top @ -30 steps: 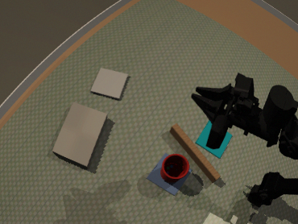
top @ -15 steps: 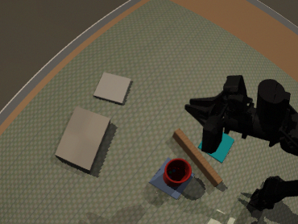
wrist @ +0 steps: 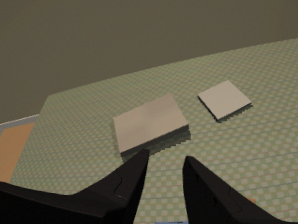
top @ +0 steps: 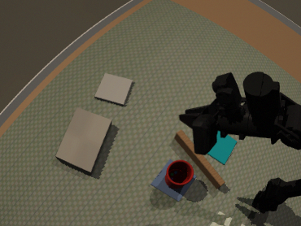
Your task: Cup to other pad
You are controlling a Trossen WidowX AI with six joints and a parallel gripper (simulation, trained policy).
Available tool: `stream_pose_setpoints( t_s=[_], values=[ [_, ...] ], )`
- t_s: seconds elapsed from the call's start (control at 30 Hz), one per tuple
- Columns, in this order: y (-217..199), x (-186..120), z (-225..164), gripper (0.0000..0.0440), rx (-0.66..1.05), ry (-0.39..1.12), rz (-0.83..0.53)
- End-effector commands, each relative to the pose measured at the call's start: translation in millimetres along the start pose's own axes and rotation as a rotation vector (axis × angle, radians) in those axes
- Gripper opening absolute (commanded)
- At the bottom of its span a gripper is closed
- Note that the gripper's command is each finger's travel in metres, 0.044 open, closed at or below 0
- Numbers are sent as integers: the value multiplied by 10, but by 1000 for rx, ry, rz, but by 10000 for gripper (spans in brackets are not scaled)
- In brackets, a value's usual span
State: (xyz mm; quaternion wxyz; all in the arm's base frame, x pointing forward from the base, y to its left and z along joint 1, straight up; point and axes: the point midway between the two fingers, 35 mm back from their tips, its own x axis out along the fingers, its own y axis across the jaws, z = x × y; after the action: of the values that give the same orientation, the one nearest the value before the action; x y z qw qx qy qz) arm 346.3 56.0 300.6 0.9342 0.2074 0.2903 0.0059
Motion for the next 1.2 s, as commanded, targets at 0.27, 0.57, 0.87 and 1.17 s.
stream_pose_setpoints(
  t_s=[0.27, 0.57, 0.87, 1.17],
  values=[
    [97, 85, -120, 114, 135, 156, -53],
    [120, 137, -244, 116, 229, 269, -126],
    [83, 192, -393, 114, 299, 375, -223],
    [-20, 261, -577, 116, 333, 477, -335]
  ],
)
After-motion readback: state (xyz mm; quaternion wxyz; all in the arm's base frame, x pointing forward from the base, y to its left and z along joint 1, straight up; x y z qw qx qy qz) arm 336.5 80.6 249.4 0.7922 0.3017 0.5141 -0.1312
